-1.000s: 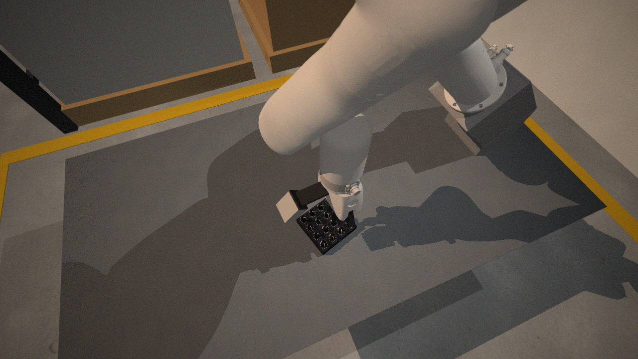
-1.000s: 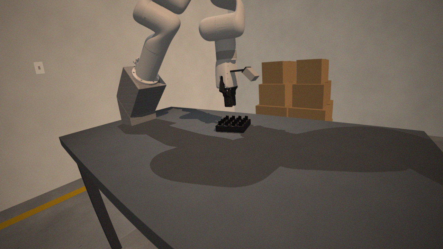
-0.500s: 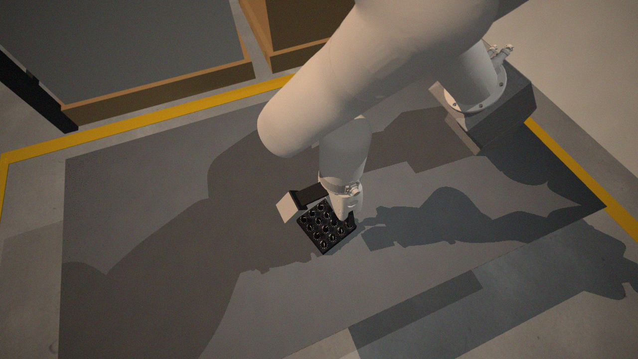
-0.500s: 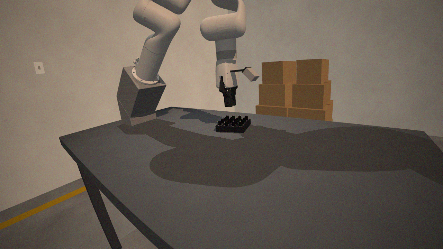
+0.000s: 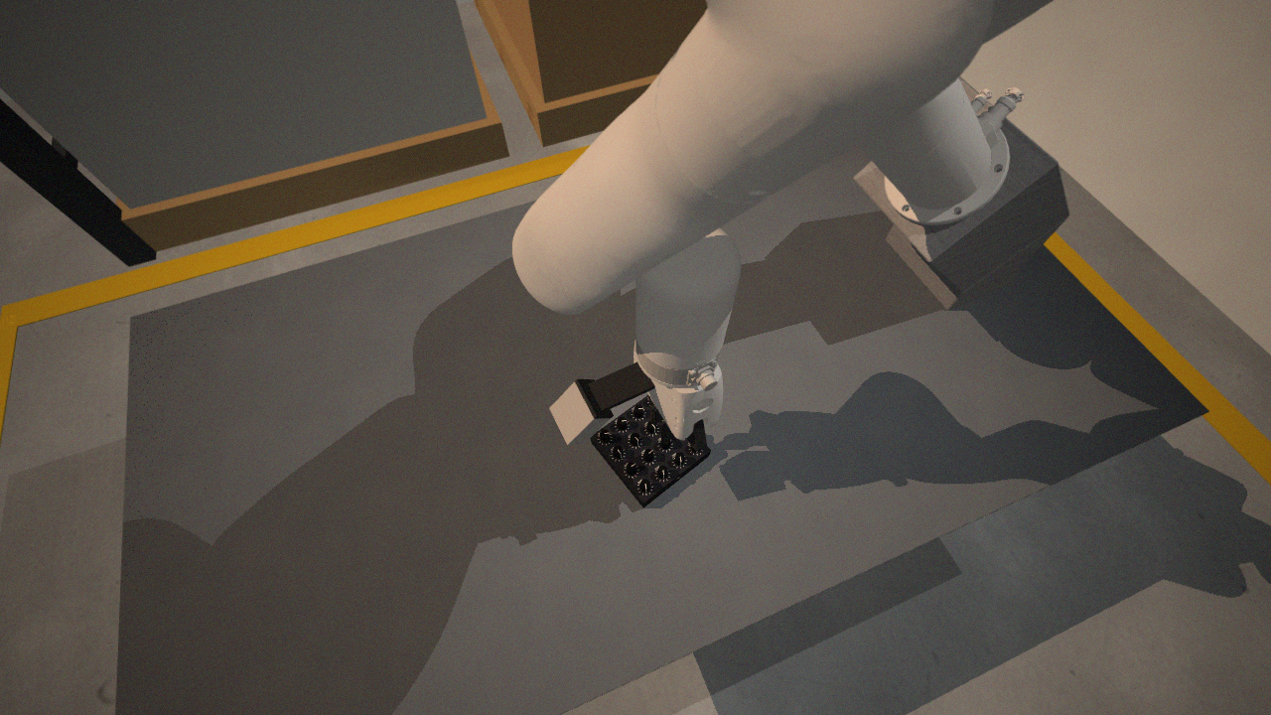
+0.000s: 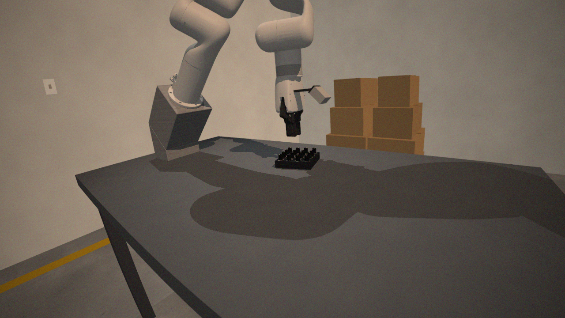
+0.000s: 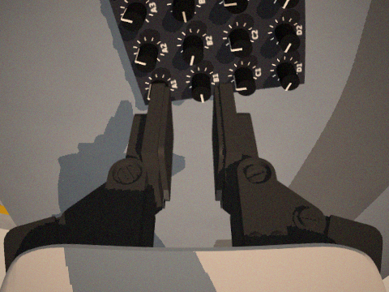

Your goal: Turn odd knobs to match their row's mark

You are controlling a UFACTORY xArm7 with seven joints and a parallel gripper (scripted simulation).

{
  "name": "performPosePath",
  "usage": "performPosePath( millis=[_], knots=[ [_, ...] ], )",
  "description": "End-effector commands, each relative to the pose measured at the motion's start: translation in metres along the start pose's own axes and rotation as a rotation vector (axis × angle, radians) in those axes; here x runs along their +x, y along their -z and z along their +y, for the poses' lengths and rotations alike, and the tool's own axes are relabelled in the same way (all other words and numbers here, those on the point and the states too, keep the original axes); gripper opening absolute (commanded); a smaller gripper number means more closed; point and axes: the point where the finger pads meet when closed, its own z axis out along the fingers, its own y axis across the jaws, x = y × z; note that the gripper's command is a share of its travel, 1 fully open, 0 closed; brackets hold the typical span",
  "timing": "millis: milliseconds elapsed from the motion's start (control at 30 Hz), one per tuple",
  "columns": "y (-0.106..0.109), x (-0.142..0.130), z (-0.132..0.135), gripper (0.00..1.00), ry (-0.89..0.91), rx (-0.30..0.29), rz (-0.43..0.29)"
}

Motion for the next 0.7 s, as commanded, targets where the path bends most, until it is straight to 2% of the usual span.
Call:
performPosePath(
  millis=[0,667],
  knots=[
    [0.000,0.001,0.000,0.19,0.000,0.000,0.002],
    [-0.011,0.002,0.000,0.19,0.000,0.000,0.004]
  ],
)
